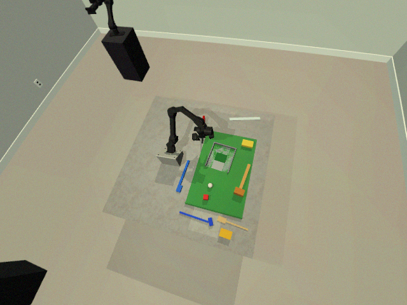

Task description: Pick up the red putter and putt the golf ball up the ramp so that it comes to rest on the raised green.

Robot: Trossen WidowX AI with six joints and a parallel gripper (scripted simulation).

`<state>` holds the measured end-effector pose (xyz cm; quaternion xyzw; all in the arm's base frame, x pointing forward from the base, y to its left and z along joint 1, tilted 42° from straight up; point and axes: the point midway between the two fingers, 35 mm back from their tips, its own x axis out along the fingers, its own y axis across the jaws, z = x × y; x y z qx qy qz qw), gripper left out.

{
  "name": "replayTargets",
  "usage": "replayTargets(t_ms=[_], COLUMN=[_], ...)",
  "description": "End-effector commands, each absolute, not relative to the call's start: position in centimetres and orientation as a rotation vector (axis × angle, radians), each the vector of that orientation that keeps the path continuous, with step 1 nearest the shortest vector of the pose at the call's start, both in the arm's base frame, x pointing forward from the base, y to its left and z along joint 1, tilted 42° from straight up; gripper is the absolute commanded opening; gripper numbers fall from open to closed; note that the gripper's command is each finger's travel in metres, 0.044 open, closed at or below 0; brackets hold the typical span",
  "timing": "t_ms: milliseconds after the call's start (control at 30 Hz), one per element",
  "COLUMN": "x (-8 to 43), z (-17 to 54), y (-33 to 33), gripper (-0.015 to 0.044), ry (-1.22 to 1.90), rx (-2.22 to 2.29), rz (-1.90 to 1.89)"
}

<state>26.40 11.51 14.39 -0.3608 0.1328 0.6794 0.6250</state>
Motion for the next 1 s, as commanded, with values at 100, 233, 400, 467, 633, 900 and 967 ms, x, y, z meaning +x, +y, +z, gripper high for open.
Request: replayTargets(t_ms=[100,233,400,467,633,900,967], x=[23.4,23.4,23.3,23.3,23.3,23.2,23.2], z=[14.6,14.5,13.2,12.8,12.4,11.1,11.0], y=[13.7,13.8,14.9,15.1,15.5,16.7,16.8], gripper=[0.0440,0.0440,0.0440,0.0440,0.0440,0.0440,0.0440], ry=[0.299,0.299,0.299,0.298,0.298,0.297,0.297], rx=[-0.602,-0.603,-0.602,-0.602,-0.602,-0.601,-0.601], rz=[1.693,1.693,1.693,1.693,1.693,1.694,1.694])
